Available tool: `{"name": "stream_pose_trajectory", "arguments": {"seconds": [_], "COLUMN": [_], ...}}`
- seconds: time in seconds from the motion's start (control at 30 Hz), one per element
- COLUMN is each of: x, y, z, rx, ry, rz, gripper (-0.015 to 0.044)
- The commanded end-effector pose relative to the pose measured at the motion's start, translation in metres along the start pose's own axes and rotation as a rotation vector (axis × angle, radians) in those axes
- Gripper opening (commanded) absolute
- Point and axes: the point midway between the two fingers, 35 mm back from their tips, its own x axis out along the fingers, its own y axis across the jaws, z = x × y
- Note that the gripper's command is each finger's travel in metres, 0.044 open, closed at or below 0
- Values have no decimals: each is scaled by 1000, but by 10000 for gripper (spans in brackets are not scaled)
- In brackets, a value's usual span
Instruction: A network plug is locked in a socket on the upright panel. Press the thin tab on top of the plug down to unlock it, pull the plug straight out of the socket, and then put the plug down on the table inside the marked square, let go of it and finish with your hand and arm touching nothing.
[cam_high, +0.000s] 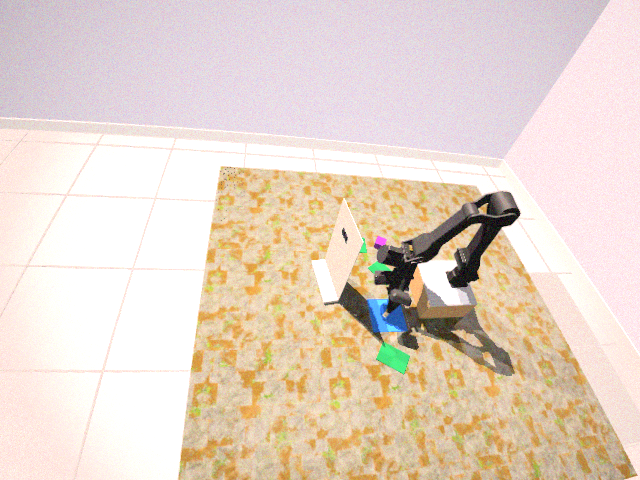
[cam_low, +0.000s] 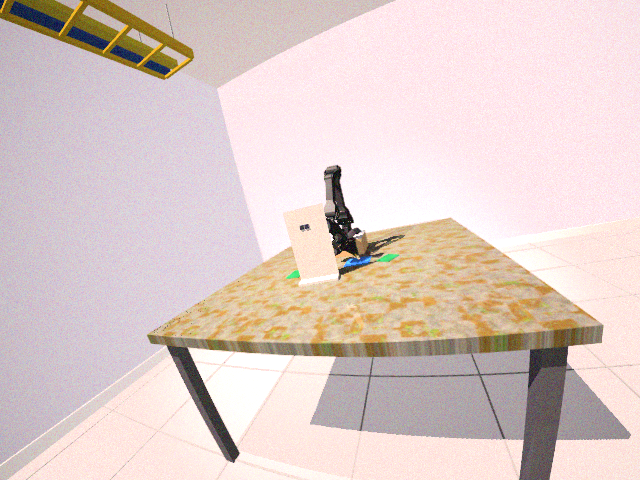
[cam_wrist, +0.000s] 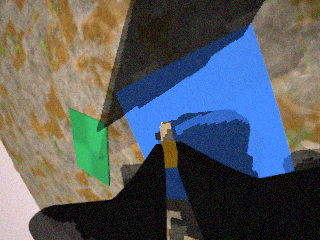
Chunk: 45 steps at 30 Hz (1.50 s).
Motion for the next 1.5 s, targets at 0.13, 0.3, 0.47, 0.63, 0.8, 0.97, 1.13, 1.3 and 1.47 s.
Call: {"name": "stream_pose_trajectory", "arguments": {"seconds": [0.13,0.3,0.47,0.63,0.8,0.97,1.13,1.3,1.47], "x": [8,8,9,10,11,13,11,11,11], "y": [-8,-8,-7,-7,-7,-8,-6,-6,-6], "z": [-5,-5,-3,-3,-3,-3,-3,-3,-3], "rx": [15,15,15,15,15,15,7,7,7], "ry": [11,11,11,11,11,11,9,9,9], "rz": [-8,-8,-8,-8,-8,-8,-3,-3,-3], "gripper": [0,0,0,0,0,0,0,105,156]}}
